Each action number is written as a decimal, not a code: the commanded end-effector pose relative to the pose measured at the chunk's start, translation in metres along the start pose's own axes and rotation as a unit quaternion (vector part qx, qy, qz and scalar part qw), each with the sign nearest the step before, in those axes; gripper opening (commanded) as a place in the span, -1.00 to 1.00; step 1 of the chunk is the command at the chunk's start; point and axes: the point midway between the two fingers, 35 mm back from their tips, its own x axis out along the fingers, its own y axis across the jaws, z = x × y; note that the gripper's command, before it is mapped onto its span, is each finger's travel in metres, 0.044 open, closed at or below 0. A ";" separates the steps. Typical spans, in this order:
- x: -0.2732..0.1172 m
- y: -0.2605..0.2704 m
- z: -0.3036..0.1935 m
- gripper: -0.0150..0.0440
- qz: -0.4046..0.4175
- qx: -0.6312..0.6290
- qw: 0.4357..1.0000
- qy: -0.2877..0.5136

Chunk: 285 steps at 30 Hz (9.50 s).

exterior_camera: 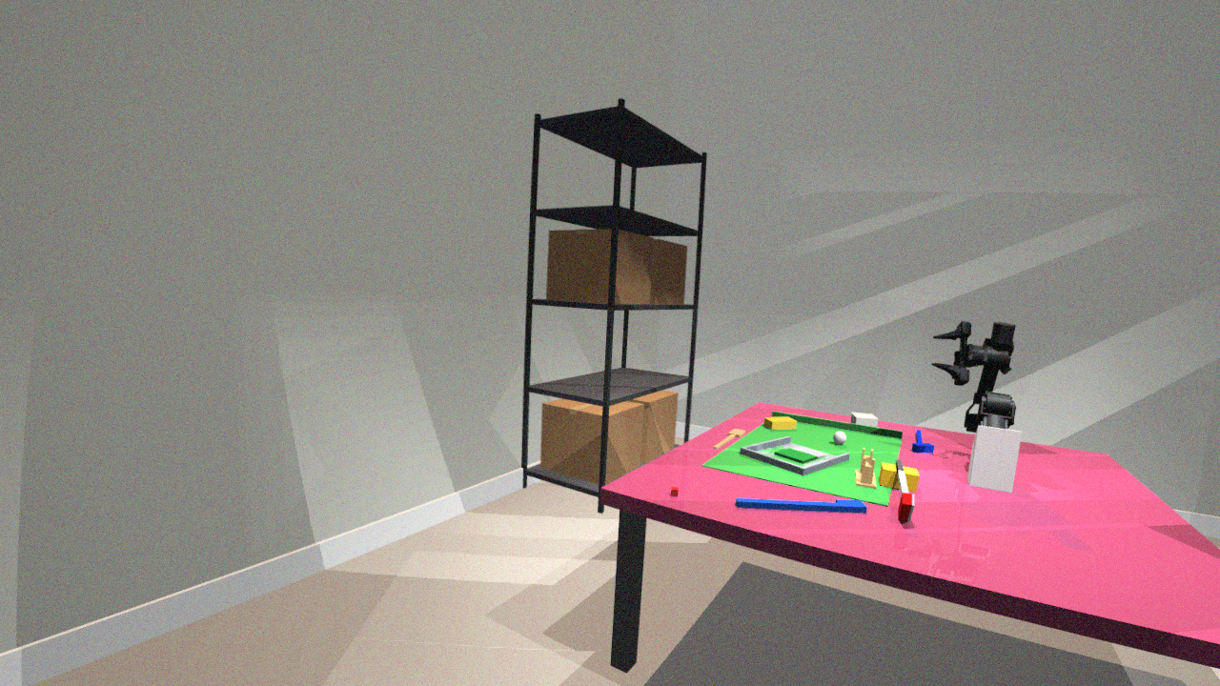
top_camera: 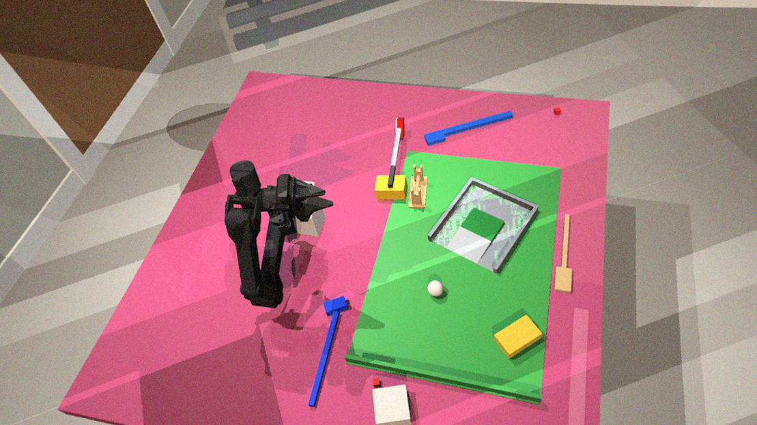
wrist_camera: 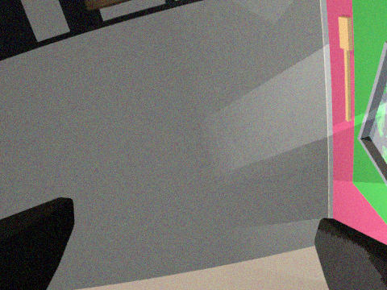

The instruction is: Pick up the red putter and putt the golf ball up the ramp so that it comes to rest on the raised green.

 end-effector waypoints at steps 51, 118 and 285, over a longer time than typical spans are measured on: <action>0.144 -0.266 -0.274 1.00 -0.134 -0.761 0.072 0.630; 0.146 -0.392 -0.264 0.02 -0.065 -0.712 -0.012 0.699; 0.189 -0.256 0.045 -0.49 -0.667 -0.438 0.555 0.234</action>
